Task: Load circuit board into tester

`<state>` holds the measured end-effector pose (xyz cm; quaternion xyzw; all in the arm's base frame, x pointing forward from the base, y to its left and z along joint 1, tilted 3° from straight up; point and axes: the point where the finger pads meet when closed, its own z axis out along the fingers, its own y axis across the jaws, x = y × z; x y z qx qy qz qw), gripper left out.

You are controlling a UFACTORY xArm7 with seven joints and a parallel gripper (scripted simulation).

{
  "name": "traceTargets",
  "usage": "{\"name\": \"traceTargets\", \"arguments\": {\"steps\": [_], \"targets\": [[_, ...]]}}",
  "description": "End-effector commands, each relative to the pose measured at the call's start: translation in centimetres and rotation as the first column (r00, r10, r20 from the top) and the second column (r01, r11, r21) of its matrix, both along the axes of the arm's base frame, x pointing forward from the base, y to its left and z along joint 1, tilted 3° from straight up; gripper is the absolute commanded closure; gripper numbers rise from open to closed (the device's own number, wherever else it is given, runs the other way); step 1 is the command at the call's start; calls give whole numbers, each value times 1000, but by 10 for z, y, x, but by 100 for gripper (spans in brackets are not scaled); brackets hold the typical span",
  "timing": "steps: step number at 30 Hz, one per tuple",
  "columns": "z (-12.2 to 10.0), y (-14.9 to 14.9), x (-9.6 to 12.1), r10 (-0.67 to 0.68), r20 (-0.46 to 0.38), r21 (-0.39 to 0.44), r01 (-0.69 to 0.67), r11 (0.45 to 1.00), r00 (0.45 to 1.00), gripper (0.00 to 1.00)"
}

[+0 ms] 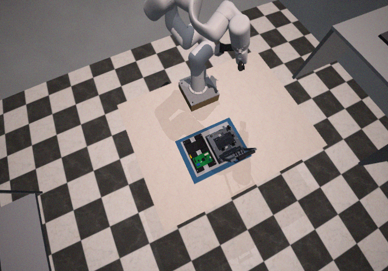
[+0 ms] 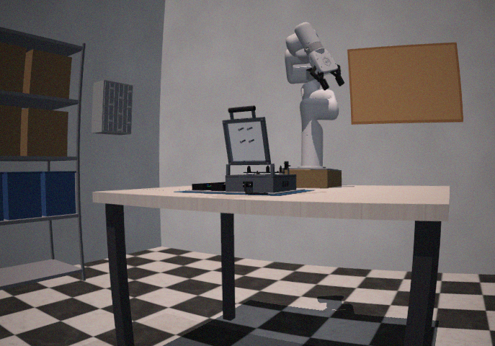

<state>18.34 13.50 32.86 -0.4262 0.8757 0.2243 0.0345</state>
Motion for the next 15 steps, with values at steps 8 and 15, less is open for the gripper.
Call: {"name": "traceTargets", "arguments": {"steps": [8, 15], "targets": [[8, -19, 29, -179, -51, -21, 178, 984, 983, 0], [8, -19, 29, -179, -51, -21, 178, 984, 983, 0]]}}
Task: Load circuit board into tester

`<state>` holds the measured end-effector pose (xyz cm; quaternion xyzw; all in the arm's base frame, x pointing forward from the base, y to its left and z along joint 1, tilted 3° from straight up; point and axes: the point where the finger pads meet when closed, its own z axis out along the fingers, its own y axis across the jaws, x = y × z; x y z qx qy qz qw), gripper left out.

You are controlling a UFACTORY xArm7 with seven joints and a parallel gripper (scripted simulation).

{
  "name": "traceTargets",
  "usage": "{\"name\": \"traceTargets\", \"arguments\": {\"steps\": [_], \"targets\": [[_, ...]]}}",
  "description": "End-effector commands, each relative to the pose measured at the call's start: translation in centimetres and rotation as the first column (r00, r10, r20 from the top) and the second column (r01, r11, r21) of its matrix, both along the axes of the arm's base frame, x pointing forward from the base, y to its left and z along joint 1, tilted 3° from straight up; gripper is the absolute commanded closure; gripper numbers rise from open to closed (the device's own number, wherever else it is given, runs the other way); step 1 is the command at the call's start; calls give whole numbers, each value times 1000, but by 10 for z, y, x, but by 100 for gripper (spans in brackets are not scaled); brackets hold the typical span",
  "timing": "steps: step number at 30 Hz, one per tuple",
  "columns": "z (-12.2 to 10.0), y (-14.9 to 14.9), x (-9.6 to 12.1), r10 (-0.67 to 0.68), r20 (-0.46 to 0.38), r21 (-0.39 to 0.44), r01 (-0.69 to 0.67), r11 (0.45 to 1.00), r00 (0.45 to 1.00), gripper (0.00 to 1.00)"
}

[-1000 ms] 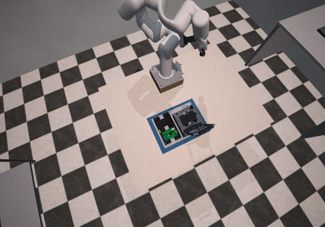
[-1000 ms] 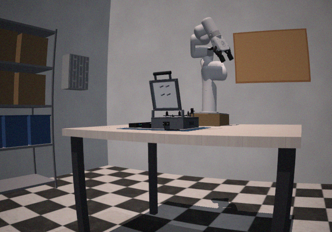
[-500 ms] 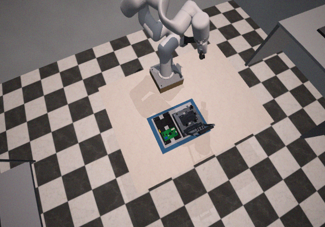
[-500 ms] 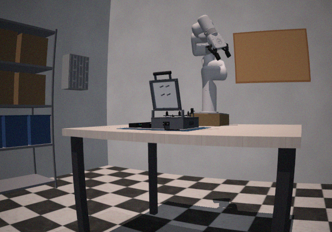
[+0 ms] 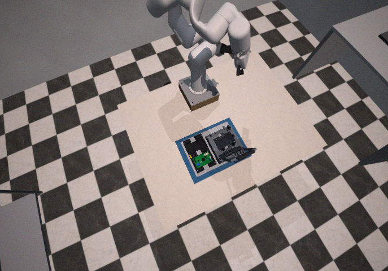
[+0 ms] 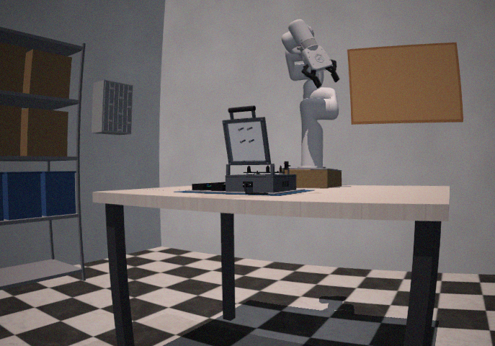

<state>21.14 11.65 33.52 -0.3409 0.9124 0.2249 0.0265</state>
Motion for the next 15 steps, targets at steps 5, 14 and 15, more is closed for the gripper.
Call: {"name": "traceTargets", "arguments": {"steps": [5, 14, 15], "targets": [[4, -21, 30, -185, -55, -23, 184, 983, 981, 0], [4, -22, 30, -189, -56, -24, 188, 982, 980, 0], [4, -22, 30, -189, -56, -24, 188, 982, 980, 0]]}}
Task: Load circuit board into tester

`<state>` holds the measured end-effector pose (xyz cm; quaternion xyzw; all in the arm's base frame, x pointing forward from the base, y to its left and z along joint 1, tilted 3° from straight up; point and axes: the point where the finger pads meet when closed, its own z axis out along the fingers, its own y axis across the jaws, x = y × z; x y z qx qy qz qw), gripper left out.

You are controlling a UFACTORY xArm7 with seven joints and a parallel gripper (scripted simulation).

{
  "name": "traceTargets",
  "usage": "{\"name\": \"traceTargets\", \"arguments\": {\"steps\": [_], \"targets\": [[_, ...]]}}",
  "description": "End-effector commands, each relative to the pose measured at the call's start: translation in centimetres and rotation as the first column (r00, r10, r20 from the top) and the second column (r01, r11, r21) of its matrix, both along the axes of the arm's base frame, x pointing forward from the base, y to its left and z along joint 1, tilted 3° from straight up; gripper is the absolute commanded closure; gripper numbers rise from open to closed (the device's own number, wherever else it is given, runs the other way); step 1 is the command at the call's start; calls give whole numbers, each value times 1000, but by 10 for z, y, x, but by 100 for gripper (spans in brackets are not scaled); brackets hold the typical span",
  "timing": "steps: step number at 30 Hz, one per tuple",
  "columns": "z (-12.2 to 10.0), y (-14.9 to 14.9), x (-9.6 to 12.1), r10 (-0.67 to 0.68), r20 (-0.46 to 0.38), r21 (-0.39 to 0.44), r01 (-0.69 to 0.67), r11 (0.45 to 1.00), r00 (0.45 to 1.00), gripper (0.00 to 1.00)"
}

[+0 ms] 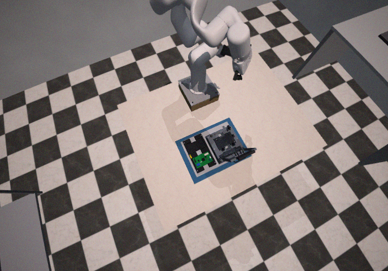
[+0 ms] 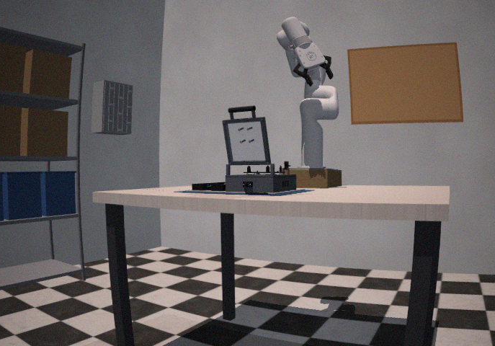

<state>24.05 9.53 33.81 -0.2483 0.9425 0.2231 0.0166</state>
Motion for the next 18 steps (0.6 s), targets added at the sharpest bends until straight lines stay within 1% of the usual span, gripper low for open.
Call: {"name": "traceTargets", "arguments": {"steps": [1, 3, 4, 5, 8, 18], "targets": [[1, 0, 1, -4, 2, 0, 4, 1000, 1000, 0], [1, 0, 1, -4, 2, 0, 4, 1000, 1000, 0], [1, -12, 16, -100, -30, -12, 100, 995, 995, 0], [1, -20, 25, -161, -49, -22, 160, 987, 986, 0], [0, -24, 31, -198, -60, -28, 196, 980, 978, 0], [0, -24, 31, -198, -60, -28, 196, 980, 978, 0]]}}
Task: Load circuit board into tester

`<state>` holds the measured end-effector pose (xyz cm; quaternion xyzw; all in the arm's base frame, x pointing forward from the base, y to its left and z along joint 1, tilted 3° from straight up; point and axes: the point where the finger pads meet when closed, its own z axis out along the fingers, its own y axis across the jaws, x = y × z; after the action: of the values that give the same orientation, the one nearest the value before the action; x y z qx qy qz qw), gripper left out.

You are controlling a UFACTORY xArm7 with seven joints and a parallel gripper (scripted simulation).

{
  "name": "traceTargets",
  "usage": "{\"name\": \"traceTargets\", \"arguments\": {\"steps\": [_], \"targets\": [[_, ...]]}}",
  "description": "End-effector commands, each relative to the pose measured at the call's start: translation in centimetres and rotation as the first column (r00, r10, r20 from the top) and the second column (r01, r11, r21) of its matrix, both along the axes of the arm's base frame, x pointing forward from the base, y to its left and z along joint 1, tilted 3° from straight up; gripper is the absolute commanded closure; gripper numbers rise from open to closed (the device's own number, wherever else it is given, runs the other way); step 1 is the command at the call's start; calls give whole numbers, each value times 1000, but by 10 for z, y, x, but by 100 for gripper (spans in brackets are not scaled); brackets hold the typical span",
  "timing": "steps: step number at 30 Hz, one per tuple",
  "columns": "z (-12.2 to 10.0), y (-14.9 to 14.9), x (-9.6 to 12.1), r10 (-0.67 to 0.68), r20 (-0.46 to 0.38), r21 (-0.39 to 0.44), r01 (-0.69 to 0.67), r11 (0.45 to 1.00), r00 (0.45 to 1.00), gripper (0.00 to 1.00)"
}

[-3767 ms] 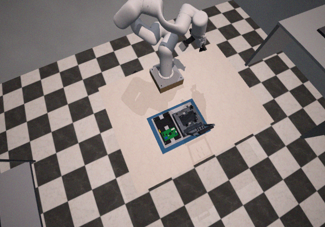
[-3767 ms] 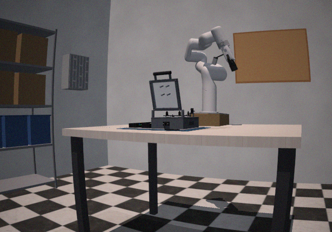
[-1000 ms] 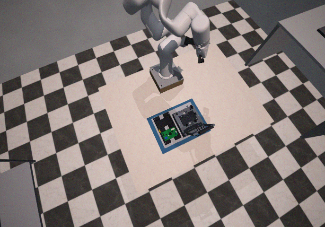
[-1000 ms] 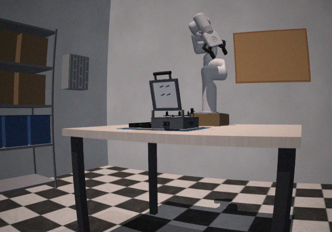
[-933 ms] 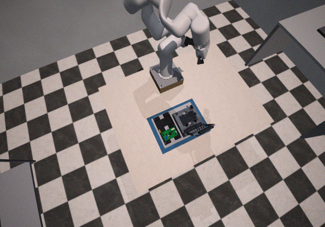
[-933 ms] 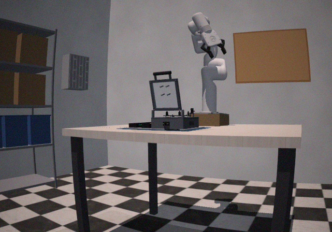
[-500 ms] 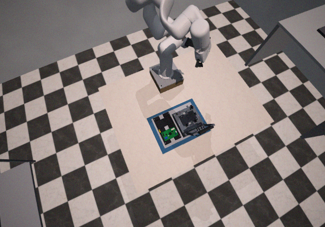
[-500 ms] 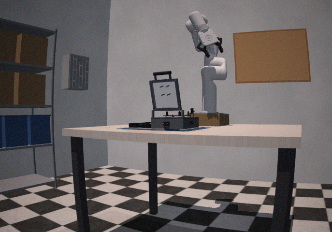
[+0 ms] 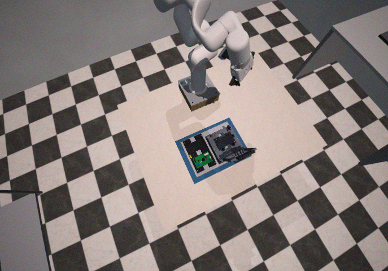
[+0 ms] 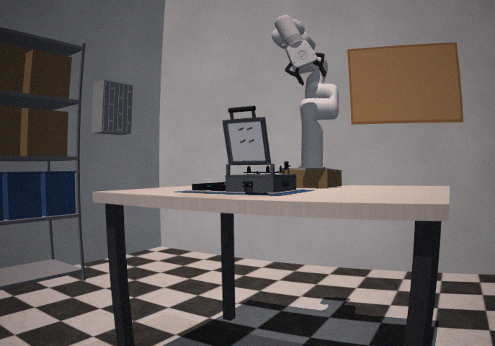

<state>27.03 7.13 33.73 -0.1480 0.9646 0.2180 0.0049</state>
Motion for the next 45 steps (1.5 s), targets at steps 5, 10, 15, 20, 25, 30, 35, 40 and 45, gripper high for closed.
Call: {"name": "traceTargets", "arguments": {"steps": [5, 10, 15, 20, 25, 30, 35, 40, 45], "targets": [[-2, -22, 25, -166, -50, -25, 165, 986, 985, 0], [-3, -27, 30, -201, -61, -32, 200, 979, 978, 0], [-3, -27, 30, -201, -61, -32, 200, 979, 978, 0], [-7, -41, 44, -299, -90, -53, 295, 954, 950, 0], [-11, -55, 58, -394, -116, -78, 387, 919, 912, 0], [-11, -55, 58, -394, -116, -78, 387, 919, 912, 0], [-11, -55, 58, -394, -116, -78, 387, 919, 912, 0], [-21, -81, 80, -554, -154, -130, 539, 832, 819, 0], [-22, -84, 82, -569, -156, -136, 553, 822, 808, 0]]}}
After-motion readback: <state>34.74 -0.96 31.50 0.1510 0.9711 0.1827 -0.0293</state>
